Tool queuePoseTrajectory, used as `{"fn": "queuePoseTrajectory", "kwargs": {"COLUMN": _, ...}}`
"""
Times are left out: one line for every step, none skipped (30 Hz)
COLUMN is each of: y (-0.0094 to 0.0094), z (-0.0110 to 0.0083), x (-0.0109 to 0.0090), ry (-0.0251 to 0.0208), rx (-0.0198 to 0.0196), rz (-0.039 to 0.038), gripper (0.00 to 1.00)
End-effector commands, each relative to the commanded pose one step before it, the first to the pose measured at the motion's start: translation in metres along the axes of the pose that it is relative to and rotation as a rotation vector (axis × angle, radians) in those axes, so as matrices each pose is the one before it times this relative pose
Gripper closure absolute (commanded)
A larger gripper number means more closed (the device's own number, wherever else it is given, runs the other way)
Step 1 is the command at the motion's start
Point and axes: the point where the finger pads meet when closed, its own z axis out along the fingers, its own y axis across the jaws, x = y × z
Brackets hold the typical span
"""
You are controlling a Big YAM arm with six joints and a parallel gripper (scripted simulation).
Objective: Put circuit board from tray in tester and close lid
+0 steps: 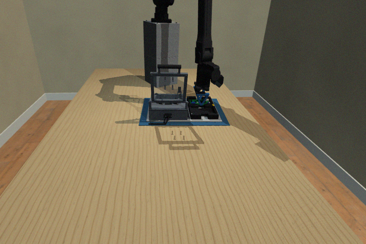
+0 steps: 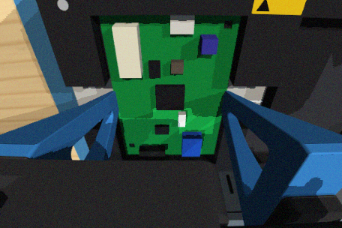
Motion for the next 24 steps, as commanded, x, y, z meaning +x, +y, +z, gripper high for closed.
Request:
{"fn": "queuePoseTrajectory", "kwargs": {"y": -0.00354, "z": -0.01072, "x": -0.00689, "ry": -0.00956, "rx": 0.01330, "rz": 0.00120, "gripper": 0.28}}
{"fn": "queuePoseTrajectory", "kwargs": {"y": 0.00000, "z": 0.00000, "x": 0.00000, "ry": 0.00000, "rx": 0.00000, "rz": 0.00000, "gripper": 0.28}}
{"fn": "queuePoseTrajectory", "kwargs": {"y": 0.00000, "z": 0.00000, "x": 0.00000, "ry": 0.00000, "rx": 0.00000, "rz": 0.00000, "gripper": 0.28}}
{"fn": "queuePoseTrajectory", "kwargs": {"y": -0.00037, "z": -0.00174, "x": -0.00023, "ry": -0.00011, "rx": 0.00010, "rz": -0.00003, "gripper": 0.28}}
{"fn": "queuePoseTrajectory", "kwargs": {"y": -0.00031, "z": -0.00163, "x": -0.00020, "ry": -0.00010, "rx": 0.00008, "rz": -0.00002, "gripper": 0.28}}
{"fn": "queuePoseTrajectory", "kwargs": {"y": -0.00026, "z": -0.00153, "x": -0.00016, "ry": -0.00008, "rx": 0.00007, "rz": -0.00002, "gripper": 0.28}}
{"fn": "queuePoseTrajectory", "kwargs": {"y": -0.00022, "z": -0.00145, "x": -0.00014, "ry": -0.00007, "rx": 0.00006, "rz": -0.00002, "gripper": 0.28}}
{"fn": "queuePoseTrajectory", "kwargs": {"y": -0.00019, "z": -0.00139, "x": -0.00012, "ry": -0.00006, "rx": 0.00005, "rz": -0.00001, "gripper": 0.28}}
{"fn": "queuePoseTrajectory", "kwargs": {"y": -0.00015, "z": -0.00133, "x": -0.00010, "ry": -0.00005, "rx": 0.00005, "rz": -0.00001, "gripper": 0.28}}
{"fn": "queuePoseTrajectory", "kwargs": {"y": -0.00013, "z": -0.00128, "x": -0.00008, "ry": -0.00004, "rx": 0.00004, "rz": -0.00001, "gripper": 0.28}}
{"fn": "queuePoseTrajectory", "kwargs": {"y": -0.00010, "z": -0.00123, "x": -0.00007, "ry": -0.00004, "rx": 0.00003, "rz": -0.00001, "gripper": 0.28}}
{"fn": "queuePoseTrajectory", "kwargs": {"y": -0.00008, "z": -0.00119, "x": -0.00005, "ry": -0.00003, "rx": 0.00003, "rz": -0.00001, "gripper": 0.28}}
{"fn": "queuePoseTrajectory", "kwargs": {"y": -0.00008, "z": -0.00115, "x": -0.00005, "ry": -0.00003, "rx": 0.00003, "rz": -0.00001, "gripper": 0.28}}
{"fn": "queuePoseTrajectory", "kwargs": {"y": -0.00006, "z": -0.00111, "x": -0.00004, "ry": -0.00002, "rx": 0.00002, "rz": 0.00000, "gripper": 0.28}}
{"fn": "queuePoseTrajectory", "kwargs": {"y": -0.00005, "z": -0.00108, "x": -0.00003, "ry": -0.00002, "rx": 0.00002, "rz": 0.00000, "gripper": 0.28}}
{"fn": "queuePoseTrajectory", "kwargs": {"y": -0.00004, "z": -0.00104, "x": -0.00003, "ry": -0.00002, "rx": 0.00002, "rz": 0.00000, "gripper": 0.28}}
{"fn": "queuePoseTrajectory", "kwargs": {"y": -0.00003, "z": -0.00100, "x": -0.00002, "ry": -0.00002, "rx": 0.00002, "rz": 0.00000, "gripper": 0.28}}
{"fn": "queuePoseTrajectory", "kwargs": {"y": -0.00003, "z": -0.00097, "x": -0.00002, "ry": -0.00001, "rx": 0.00001, "rz": 0.00000, "gripper": 0.28}}
{"fn": "queuePoseTrajectory", "kwargs": {"y": 0.00000, "z": 0.00000, "x": 0.00000, "ry": 0.00000, "rx": 0.00000, "rz": 0.00000, "gripper": 0.28}}
{"fn": "queuePoseTrajectory", "kwargs": {"y": 0.00000, "z": 0.00000, "x": 0.00000, "ry": 0.00000, "rx": 0.00000, "rz": 0.00000, "gripper": 0.28}}
{"fn": "queuePoseTrajectory", "kwargs": {"y": 0.00139, "z": 0.00071, "x": 0.00084, "ry": 0.00191, "rx": -0.00318, "rz": 0.00001, "gripper": 0.28}}
{"fn": "queuePoseTrajectory", "kwargs": {"y": 0.00102, "z": 0.00012, "x": 0.00061, "ry": 0.00132, "rx": -0.00221, "rz": 0.00000, "gripper": 0.28}}
{"fn": "queuePoseTrajectory", "kwargs": {"y": 0.00024, "z": -0.00063, "x": 0.00014, "ry": 0.00031, "rx": -0.00052, "rz": 0.00000, "gripper": 0.28}}
{"fn": "queuePoseTrajectory", "kwargs": {"y": -0.00041, "z": -0.00123, "x": -0.00025, "ry": -0.00054, "rx": 0.00090, "rz": 0.00000, "gripper": 0.28}}
